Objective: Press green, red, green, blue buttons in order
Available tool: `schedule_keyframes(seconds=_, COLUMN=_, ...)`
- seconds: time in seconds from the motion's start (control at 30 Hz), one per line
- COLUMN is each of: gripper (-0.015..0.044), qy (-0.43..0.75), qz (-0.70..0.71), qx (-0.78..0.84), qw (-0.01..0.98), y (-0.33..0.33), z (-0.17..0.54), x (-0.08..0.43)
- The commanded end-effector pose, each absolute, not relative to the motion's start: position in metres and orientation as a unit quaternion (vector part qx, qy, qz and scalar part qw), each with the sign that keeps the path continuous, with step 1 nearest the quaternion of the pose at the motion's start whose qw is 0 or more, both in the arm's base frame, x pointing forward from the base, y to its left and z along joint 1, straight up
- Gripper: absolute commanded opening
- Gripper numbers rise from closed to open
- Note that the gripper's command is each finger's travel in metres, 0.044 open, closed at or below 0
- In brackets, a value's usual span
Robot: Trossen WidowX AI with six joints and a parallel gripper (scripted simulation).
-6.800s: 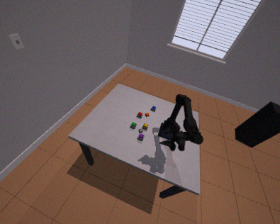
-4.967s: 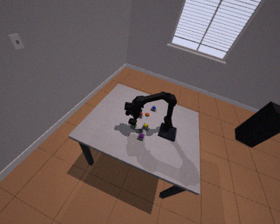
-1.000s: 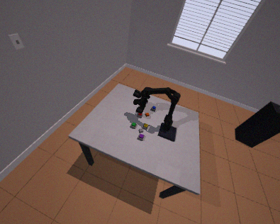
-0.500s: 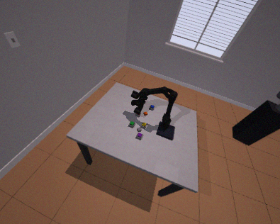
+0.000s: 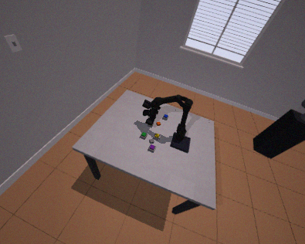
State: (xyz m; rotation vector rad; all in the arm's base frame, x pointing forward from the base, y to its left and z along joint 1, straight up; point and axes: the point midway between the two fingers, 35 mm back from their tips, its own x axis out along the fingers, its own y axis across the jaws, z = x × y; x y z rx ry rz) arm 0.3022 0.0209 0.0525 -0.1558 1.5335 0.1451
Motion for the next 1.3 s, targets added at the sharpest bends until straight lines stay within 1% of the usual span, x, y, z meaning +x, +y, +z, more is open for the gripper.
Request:
schedule_keyframes(seconds=0.0, gripper=0.002, qy=0.695, qz=0.067, qx=-0.073, qw=0.712, y=0.021, z=0.05, x=0.3)
schedule_keyframes(seconds=0.27, gripper=0.002, qy=0.695, qz=0.067, qx=-0.073, qw=0.712, y=0.021, z=0.05, x=0.3)
schedule_keyframes(seconds=0.4, gripper=0.002, qy=0.695, qz=0.067, qx=-0.072, qw=0.713, y=0.021, z=0.082, x=0.3)
schedule_keyframes(seconds=0.63, gripper=0.002, qy=0.695, qz=0.067, qx=-0.073, qw=0.712, y=0.021, z=0.087, x=0.3)
schedule_keyframes(seconds=0.83, gripper=0.002, qy=0.695, qz=0.067, qx=-0.073, qw=0.712, y=0.021, z=0.145, x=0.298)
schedule_keyframes(seconds=1.03, gripper=0.002, qy=0.695, qz=0.067, qx=-0.073, qw=0.712, y=0.021, z=0.147, x=0.298)
schedule_keyframes(seconds=1.1, gripper=0.002, qy=0.695, qz=0.068, qx=-0.072, qw=0.712, y=0.03, z=0.147, x=0.299)
schedule_keyframes(seconds=1.27, gripper=0.002, qy=0.695, qz=0.077, qx=-0.071, qw=0.711, y=0.101, z=0.148, x=0.294)
